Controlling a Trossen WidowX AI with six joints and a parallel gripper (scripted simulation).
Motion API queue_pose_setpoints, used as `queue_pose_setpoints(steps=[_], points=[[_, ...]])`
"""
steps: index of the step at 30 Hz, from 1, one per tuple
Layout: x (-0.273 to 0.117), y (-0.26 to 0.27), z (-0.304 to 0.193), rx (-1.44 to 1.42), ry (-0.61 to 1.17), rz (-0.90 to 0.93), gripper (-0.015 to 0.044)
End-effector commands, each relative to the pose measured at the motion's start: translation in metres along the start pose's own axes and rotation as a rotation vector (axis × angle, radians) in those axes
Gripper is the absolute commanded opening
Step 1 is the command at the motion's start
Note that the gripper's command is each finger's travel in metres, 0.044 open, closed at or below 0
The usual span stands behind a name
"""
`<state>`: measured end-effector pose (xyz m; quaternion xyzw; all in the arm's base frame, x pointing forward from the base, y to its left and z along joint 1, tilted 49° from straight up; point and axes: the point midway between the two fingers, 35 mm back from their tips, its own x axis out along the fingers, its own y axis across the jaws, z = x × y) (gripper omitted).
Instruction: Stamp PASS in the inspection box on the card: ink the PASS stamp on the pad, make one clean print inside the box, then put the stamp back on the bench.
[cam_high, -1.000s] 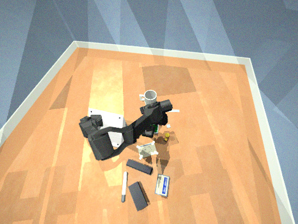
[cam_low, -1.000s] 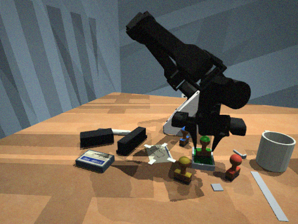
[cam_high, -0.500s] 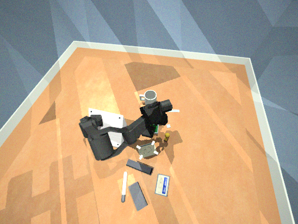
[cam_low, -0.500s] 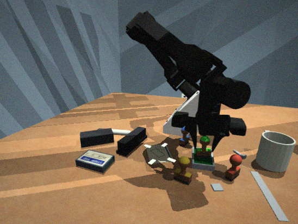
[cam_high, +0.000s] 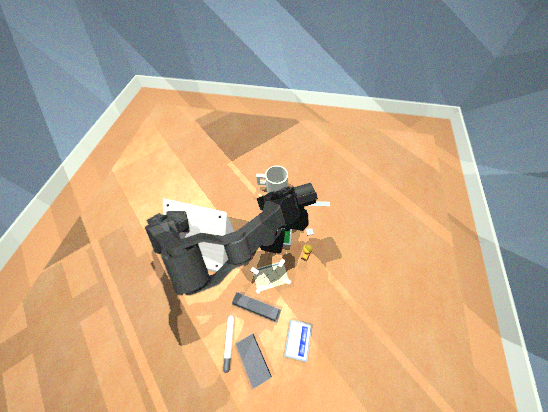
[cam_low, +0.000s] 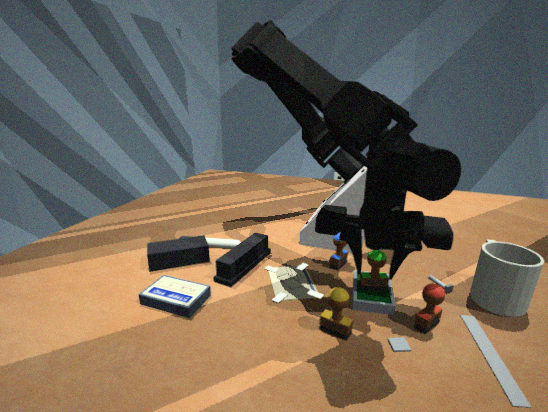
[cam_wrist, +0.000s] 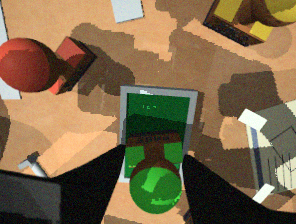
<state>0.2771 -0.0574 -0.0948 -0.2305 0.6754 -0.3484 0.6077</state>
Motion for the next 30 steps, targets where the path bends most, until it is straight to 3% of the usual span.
queue_pose_setpoints(steps=[1,30], points=[[0.001,-0.001,0.001,0.002,-0.002,-0.002,0.0],[-0.019,0.0,0.002,0.002,-0.003,0.0,0.0]])
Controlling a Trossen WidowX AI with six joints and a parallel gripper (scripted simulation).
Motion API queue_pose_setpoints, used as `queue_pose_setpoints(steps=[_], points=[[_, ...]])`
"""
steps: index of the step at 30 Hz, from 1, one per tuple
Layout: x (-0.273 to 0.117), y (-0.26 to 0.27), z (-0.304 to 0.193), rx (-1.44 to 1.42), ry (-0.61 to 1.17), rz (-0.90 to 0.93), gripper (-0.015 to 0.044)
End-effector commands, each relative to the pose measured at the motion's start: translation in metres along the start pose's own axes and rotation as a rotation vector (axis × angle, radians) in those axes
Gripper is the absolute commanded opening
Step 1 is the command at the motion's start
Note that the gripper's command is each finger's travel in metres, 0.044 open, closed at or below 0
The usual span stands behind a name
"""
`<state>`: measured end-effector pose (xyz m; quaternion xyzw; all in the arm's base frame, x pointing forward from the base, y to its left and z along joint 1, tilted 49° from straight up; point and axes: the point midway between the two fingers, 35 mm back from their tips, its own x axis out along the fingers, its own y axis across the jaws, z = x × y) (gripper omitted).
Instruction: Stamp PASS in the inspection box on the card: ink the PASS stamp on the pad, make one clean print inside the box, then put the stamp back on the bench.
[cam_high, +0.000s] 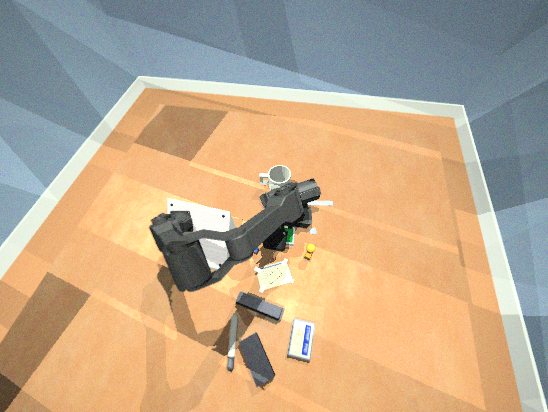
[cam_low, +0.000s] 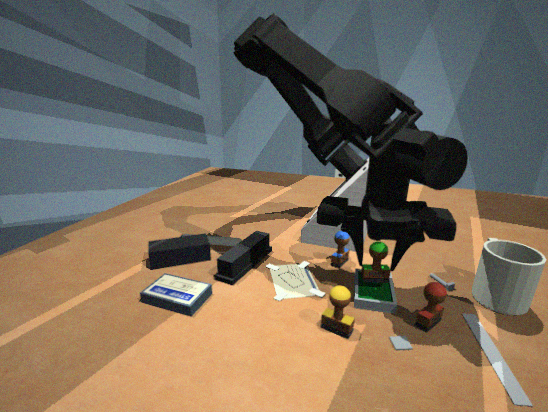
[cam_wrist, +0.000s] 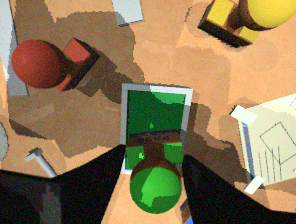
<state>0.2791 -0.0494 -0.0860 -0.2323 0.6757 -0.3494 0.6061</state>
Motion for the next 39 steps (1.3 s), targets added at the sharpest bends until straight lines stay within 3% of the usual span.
queue_pose_setpoints(steps=[1,26,39], points=[[-0.008,0.001,0.001,0.004,-0.005,0.005,0.0],[-0.045,0.0,0.001,0.009,-0.004,0.006,0.0],[-0.047,-0.059,0.011,0.426,-0.004,0.016,0.0]])
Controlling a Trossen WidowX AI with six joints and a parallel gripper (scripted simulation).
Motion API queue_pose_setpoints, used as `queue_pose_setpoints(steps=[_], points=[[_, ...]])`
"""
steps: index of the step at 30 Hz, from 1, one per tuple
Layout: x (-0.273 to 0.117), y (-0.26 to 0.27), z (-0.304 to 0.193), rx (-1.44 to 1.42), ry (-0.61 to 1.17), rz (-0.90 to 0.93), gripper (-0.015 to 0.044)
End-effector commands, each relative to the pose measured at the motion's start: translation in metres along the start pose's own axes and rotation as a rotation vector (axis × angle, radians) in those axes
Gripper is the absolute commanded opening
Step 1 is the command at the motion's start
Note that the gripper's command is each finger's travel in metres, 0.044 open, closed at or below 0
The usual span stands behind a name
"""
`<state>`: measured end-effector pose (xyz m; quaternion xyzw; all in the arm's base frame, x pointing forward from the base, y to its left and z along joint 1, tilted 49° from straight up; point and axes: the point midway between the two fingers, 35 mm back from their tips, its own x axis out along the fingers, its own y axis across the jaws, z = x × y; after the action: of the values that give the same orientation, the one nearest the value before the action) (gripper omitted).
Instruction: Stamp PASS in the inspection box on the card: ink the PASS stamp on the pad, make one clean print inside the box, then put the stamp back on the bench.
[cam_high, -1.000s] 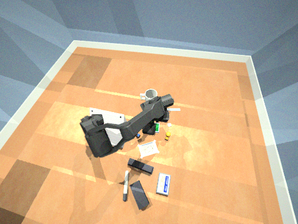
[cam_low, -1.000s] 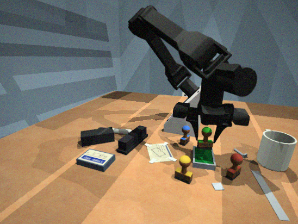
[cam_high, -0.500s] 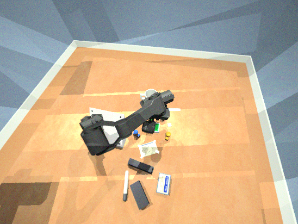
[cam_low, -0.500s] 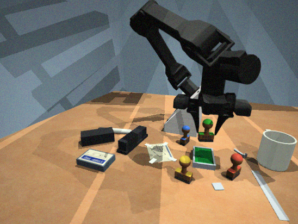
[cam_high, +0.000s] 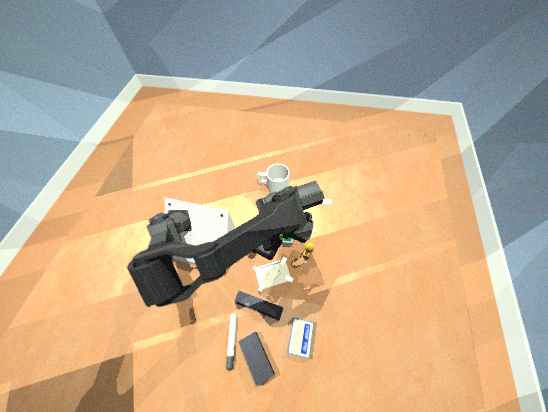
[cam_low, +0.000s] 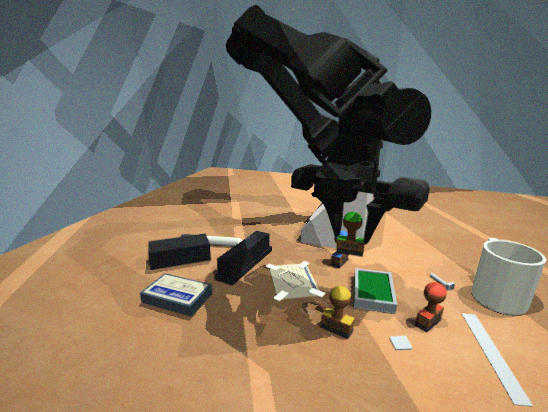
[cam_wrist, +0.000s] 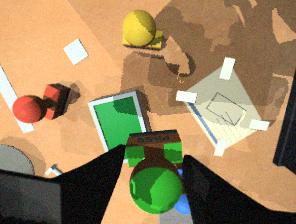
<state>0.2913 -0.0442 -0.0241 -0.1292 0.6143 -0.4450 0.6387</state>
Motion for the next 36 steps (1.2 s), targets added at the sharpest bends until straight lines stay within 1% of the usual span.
queue_pose_setpoints(steps=[1,16,36], points=[[-0.001,-0.02,0.008,0.147,-0.003,-0.002,0.0],[0.0,-0.088,0.025,0.637,-0.009,-0.012,0.0],[0.011,-0.088,0.026,0.641,-0.009,-0.011,0.0]])
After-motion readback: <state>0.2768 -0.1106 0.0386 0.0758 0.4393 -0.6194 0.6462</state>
